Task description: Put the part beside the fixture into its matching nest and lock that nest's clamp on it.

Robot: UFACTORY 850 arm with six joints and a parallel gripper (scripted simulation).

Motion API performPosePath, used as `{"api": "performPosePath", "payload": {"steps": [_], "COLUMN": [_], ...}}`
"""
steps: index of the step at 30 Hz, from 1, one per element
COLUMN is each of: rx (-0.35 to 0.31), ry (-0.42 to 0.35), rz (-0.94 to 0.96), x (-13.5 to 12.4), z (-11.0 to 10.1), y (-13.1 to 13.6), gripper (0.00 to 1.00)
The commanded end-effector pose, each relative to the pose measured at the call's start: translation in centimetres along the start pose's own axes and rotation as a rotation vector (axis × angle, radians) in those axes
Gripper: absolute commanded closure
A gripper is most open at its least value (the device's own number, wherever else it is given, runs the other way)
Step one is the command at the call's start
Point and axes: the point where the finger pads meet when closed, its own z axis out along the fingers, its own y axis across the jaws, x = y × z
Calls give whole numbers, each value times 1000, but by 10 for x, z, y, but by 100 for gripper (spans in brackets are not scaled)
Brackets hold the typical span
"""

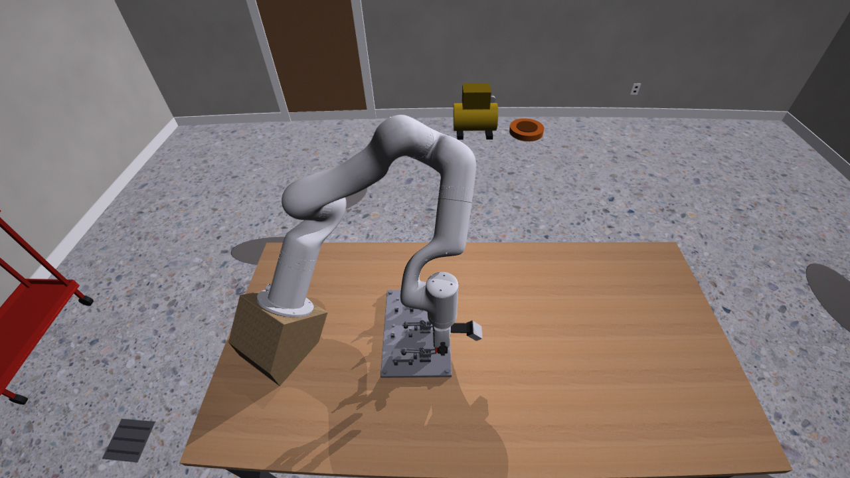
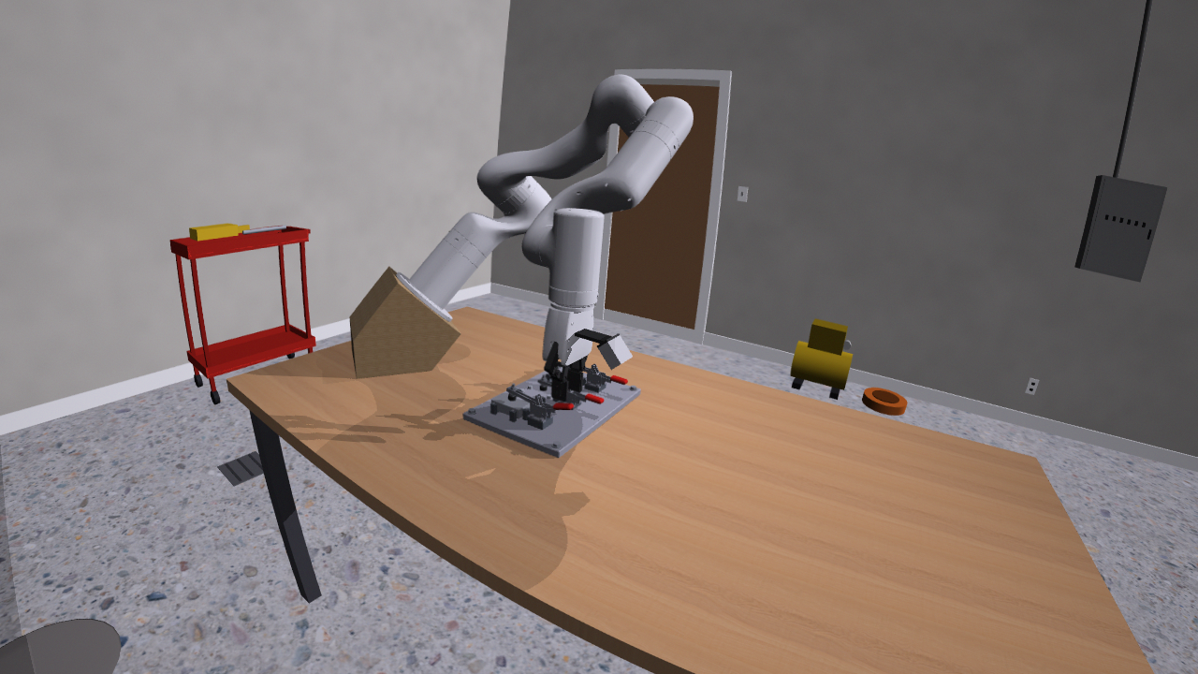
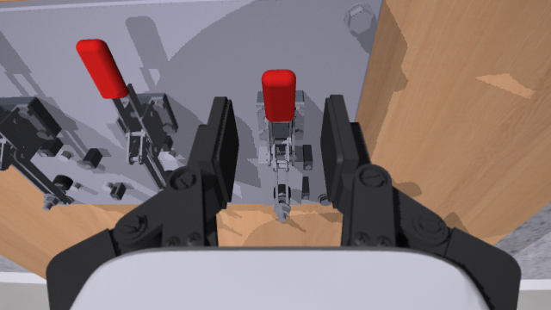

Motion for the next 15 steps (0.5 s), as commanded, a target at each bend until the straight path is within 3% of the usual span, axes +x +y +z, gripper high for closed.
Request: {"api": "performPosePath", "payload": {"steps": [1, 6, 7, 15], "rx": [-1, -1, -1, -1], "ry": [1, 1, 1, 1], "rz": [-1, -1, -1, -1], "x": [1, 1, 1, 1], "z": [-1, -1, -1, -1], "y": [0, 0, 0, 0], "gripper": [53, 53, 100, 100]}}
